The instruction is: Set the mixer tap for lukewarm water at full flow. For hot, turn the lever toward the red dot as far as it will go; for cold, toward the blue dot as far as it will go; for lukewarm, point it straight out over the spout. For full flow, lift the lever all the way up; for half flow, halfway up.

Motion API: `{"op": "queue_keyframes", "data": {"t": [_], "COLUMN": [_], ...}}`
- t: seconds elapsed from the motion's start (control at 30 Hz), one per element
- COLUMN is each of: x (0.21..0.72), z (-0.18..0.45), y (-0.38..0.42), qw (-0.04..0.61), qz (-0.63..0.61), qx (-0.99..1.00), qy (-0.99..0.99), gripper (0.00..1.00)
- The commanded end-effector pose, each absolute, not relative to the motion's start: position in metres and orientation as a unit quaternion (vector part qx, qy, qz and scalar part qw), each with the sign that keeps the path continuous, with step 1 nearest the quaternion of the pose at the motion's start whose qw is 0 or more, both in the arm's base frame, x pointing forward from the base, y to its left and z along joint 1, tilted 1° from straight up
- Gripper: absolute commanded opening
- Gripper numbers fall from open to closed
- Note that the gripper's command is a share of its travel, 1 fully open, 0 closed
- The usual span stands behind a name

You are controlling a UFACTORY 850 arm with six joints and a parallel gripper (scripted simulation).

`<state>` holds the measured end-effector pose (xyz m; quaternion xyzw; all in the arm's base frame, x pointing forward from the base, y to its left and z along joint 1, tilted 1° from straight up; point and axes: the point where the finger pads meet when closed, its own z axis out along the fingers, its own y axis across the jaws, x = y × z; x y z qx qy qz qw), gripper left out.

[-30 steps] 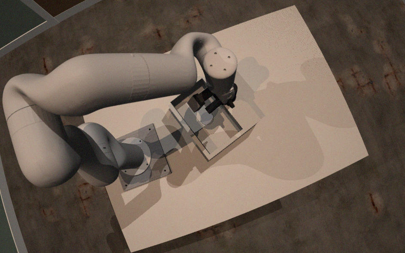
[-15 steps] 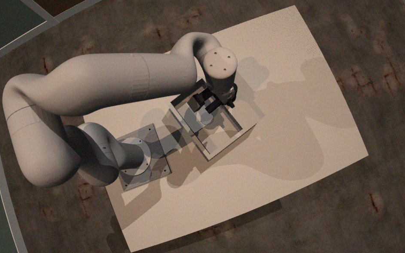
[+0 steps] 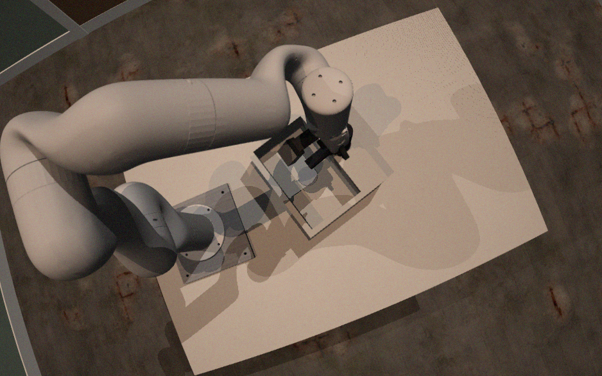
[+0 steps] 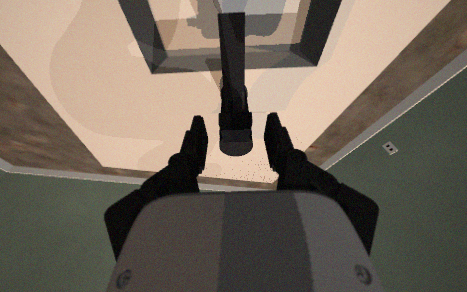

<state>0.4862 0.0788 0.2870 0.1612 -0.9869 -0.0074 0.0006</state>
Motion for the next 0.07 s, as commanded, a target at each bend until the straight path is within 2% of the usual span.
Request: {"op": "queue_keyframes", "data": {"t": [0.0,0.03], "x": [0.4868,0.4868], "z": [0.2886,0.2886], "y": [0.0789,0.0789], "qw": [0.0,0.0], "qz": [-0.007,-0.007], "qx": [0.161,0.161], "qy": [-0.987,-0.987], "gripper": [0.63,0.63]}}
